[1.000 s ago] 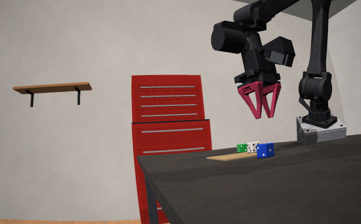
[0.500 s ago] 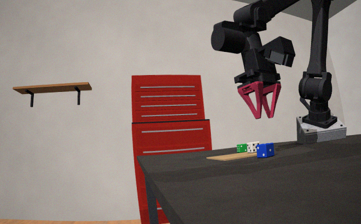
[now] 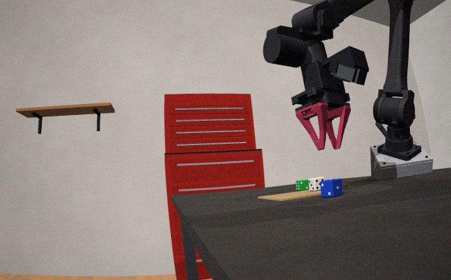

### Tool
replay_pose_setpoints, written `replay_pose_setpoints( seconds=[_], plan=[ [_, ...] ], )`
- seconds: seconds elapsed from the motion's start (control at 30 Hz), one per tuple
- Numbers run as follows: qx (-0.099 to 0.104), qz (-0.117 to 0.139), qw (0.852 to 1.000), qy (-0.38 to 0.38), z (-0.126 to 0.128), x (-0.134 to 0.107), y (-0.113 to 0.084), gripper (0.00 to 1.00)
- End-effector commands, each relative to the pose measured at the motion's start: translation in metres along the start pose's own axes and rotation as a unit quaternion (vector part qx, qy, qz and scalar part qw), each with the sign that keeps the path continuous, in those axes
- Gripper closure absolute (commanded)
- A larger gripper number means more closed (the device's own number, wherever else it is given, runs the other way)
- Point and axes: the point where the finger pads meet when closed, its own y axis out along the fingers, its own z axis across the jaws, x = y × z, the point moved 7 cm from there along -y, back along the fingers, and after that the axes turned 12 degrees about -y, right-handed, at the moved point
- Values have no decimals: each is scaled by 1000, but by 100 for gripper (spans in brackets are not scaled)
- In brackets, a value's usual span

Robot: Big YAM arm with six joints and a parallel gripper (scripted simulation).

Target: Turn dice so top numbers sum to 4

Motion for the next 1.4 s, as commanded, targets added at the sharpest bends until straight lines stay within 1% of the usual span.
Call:
replay_pose_setpoints(
  seconds=[0.0, 0.03, 0.07, 0.2, 0.53, 0.6, 0.63, 0.7, 0.8, 0.9, 1.0, 1.1, 1.17, 1.2, 1.23, 1.37],
  plan=[
    [-28, 7, 1000, -9, -26, 2, -13, 55],
    [-28, 7, 1000, -9, -26, 2, -13, 55],
    [-35, 11, 999, -5, -26, -3, -16, 55],
    [-6, 1, 1000, -2, -6, 2, 9, 55],
    [-6, 1, 1000, 0, -6, 1, 26, 55],
    [-6, 1, 1000, 0, -6, 1, 26, 55],
    [-19, 8, 1000, 5, -7, -4, 18, 55],
    [-7, 3, 1000, 3, -6, -2, 30, 55],
    [-5, 1, 1000, -1, -7, 2, 36, 55],
    [-7, 3, 1000, 4, -6, -2, 38, 55],
    [-11, 2, 1000, -2, -7, 2, 38, 55],
    [-6, 2, 1000, 2, -6, -1, 44, 55],
    [-6, 2, 1000, 2, -6, -1, 44, 55],
    [-11, 4, 1000, 0, -6, -1, 41, 55],
    [-12, 4, 1000, -1, -7, 0, 41, 55],
    [-4, 1, 1000, 0, -6, 0, 47, 55]
  ],
)
